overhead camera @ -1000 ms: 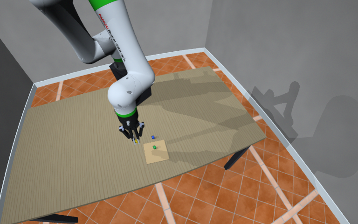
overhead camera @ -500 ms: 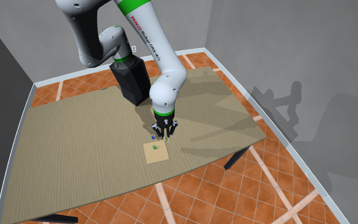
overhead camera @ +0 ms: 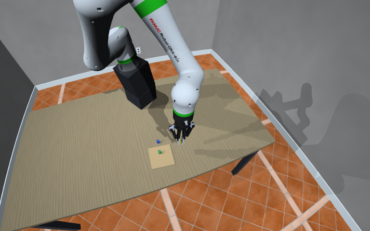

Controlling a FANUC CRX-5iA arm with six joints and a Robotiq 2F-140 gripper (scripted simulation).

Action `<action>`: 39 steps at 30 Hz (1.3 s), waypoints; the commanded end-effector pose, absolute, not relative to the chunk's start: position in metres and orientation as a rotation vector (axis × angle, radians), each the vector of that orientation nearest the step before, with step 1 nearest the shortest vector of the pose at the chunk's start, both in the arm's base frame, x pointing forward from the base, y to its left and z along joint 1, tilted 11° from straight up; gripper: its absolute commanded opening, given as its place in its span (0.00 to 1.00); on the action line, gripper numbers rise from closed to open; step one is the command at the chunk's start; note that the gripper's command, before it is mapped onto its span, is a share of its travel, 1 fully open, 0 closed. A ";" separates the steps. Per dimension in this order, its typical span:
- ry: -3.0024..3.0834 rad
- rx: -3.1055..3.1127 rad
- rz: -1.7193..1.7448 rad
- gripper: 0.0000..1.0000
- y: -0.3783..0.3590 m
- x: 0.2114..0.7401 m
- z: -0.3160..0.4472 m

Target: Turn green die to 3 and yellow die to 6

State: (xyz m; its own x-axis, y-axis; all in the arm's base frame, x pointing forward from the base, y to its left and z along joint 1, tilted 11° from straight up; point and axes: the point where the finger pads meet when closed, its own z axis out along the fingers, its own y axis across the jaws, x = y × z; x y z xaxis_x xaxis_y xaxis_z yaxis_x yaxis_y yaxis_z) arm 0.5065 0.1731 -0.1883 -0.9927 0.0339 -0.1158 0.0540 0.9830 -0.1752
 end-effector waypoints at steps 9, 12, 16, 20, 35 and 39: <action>3.022 -0.394 -0.455 0.07 0.142 0.501 -0.194; 3.000 -0.646 -0.551 0.07 0.125 0.498 -0.195; 2.969 -0.860 -0.629 0.07 0.112 0.497 -0.196; 2.923 -1.076 -0.705 0.07 0.099 0.496 -0.196; 2.646 -1.845 -0.948 0.07 0.059 0.497 -0.192; 2.548 -2.032 -1.000 0.07 0.051 0.498 -0.191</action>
